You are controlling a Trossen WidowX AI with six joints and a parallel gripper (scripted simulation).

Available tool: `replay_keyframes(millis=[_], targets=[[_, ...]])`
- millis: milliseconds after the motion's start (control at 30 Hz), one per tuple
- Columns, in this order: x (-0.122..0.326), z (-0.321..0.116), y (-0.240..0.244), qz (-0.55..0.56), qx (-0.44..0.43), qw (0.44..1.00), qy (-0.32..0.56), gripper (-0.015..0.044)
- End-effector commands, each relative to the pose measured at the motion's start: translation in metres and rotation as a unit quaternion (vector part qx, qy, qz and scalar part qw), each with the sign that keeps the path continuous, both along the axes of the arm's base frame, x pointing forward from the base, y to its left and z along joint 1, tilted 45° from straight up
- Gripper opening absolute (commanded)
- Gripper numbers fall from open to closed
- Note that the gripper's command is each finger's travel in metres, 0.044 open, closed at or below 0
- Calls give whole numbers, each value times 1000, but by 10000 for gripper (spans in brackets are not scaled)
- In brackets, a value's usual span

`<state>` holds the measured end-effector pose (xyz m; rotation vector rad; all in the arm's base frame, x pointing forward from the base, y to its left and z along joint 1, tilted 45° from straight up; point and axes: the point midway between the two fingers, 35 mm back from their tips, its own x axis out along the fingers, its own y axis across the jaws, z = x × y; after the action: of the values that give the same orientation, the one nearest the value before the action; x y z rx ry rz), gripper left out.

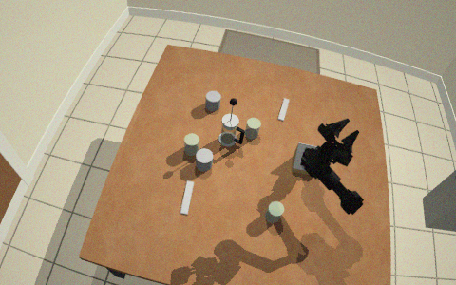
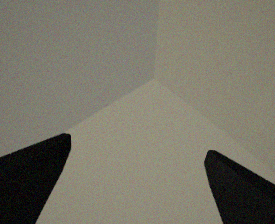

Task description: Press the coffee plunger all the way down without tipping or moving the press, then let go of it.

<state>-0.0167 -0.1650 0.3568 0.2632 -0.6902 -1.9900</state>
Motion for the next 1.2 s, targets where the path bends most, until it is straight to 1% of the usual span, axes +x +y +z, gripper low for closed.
replay_keyframes(millis=[0,33,100,167,300,433,567,733,867,967,1067,1167], targets=[[1,2,-1,0,-2,1000,6,426],[2,4,-1,1,-11,1000,7,440],[9,12,-5,3,-24,999,31,440],[23,24,-13,9,-43,996,73,440],[72,52,-37,57,-83,976,195,440],[132,61,-64,139,-102,936,306,440],[193,46,-89,243,-96,884,388,440],[261,2,-112,397,-58,798,449,440],[304,-49,-119,530,-3,719,449,440],[327,-90,-116,627,52,653,422,440],[343,-133,-105,723,118,576,363,440],[350,-171,-85,810,199,485,262,440]])
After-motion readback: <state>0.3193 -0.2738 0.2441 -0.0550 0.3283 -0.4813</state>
